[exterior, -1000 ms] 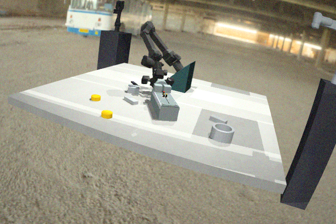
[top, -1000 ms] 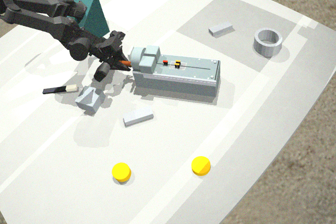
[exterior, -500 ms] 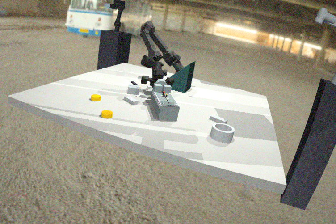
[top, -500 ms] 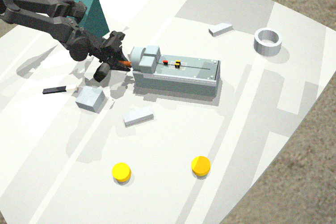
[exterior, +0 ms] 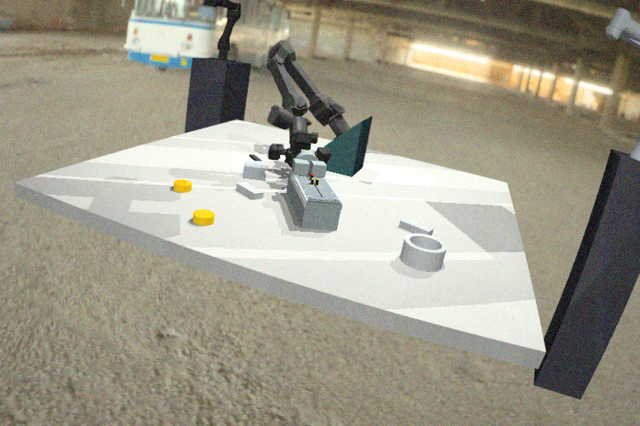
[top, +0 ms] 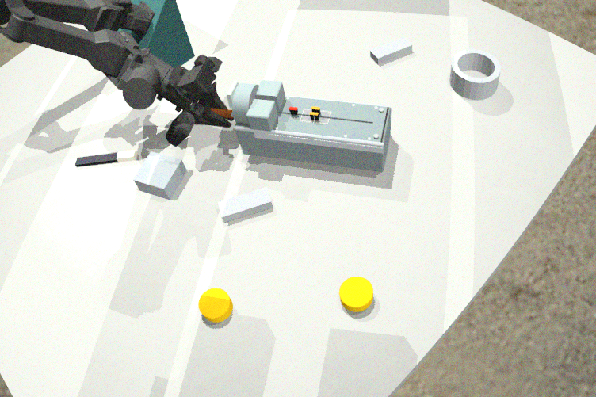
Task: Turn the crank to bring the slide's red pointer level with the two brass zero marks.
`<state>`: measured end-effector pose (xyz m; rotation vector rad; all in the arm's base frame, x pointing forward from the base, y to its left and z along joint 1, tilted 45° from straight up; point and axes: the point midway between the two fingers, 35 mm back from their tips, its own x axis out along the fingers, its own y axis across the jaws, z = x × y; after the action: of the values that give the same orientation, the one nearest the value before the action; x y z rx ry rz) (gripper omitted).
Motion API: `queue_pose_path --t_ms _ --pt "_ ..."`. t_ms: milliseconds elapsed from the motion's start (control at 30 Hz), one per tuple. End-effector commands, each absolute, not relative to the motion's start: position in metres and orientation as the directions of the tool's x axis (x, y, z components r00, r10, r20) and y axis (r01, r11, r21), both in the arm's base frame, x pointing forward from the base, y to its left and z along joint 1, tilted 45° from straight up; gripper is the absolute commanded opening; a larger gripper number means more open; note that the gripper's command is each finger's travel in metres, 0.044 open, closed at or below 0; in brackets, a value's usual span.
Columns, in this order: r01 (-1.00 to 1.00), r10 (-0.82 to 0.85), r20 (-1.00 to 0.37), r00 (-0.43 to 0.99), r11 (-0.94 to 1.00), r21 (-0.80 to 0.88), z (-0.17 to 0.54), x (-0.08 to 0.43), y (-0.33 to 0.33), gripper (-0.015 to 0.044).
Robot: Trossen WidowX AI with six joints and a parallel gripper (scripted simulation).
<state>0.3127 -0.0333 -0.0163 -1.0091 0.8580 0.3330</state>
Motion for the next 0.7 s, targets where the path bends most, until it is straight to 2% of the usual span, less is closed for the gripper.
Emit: queue_pose_path --t_ms 0,667 --pt "-0.589 -0.146 -0.742 0.654 0.517 -0.621 -0.0101 0.318 -0.0374 0.0" --pt "-0.589 -0.146 -0.742 0.654 0.517 -0.621 -0.0084 0.3188 -0.0379 0.0"
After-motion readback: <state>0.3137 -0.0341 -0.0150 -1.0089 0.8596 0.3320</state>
